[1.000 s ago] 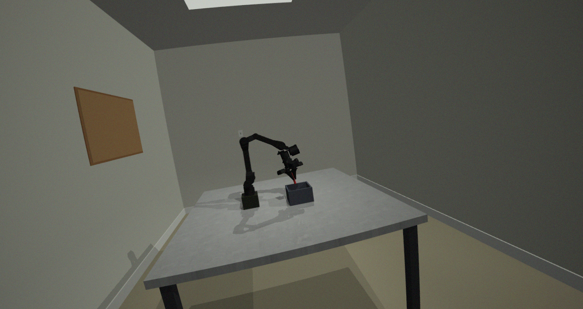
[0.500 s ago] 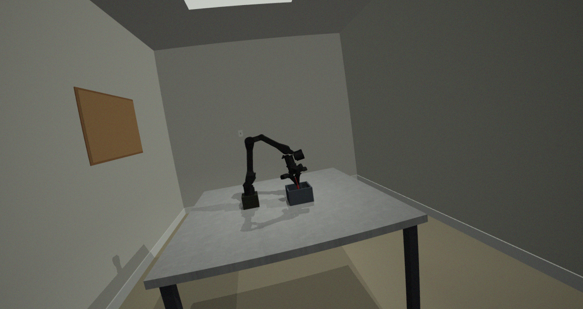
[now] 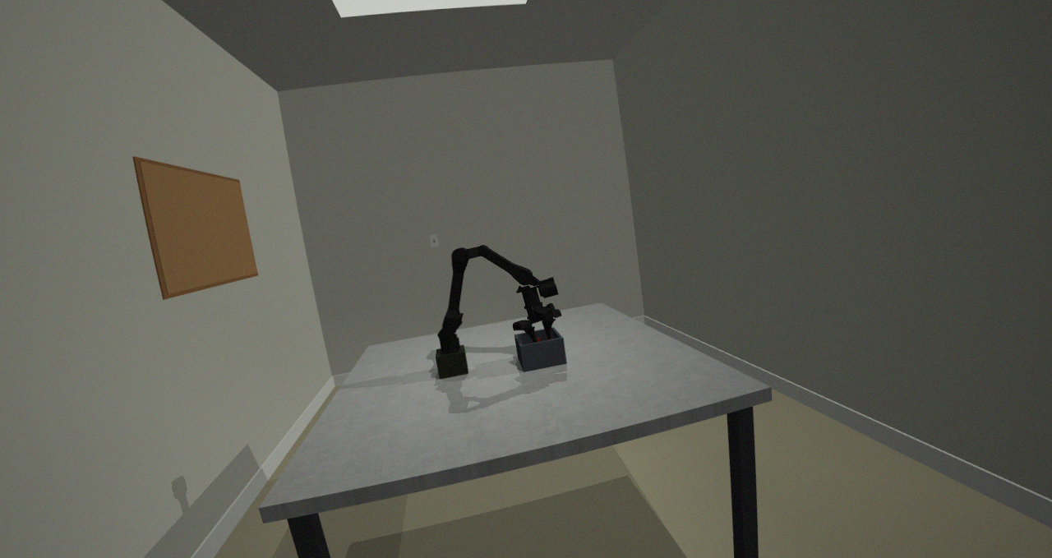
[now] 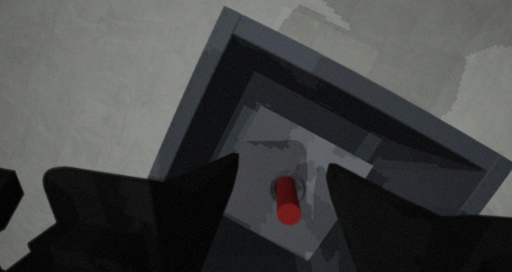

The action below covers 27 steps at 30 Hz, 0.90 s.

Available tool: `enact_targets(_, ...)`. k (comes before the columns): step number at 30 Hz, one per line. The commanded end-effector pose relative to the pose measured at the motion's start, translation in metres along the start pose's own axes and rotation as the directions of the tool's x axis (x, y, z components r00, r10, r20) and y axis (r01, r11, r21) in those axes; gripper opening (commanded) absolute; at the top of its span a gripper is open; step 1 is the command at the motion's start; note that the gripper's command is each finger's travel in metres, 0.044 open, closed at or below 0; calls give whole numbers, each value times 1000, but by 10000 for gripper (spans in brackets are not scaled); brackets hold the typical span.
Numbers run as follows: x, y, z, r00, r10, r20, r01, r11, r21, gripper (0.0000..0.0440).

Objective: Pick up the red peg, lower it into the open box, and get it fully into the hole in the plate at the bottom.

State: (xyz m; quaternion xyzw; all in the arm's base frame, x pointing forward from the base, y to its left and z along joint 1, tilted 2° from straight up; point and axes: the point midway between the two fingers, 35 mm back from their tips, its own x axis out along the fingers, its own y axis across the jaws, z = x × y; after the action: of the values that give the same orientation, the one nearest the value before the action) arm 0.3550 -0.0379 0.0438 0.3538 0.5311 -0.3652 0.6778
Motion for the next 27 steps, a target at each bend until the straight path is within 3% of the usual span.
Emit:
enact_targets(1,1,8,12,1000,10,12,-10,1000,-8,341)
enact_targets(6,0,15,27,999,16,31,-15,1000,-13,440)
enact_targets(18,-8,28,76,987,78,139,-82,996,23,440)
enact_targets(27,-8,29,79,986,81,145,-86,996,26,440)
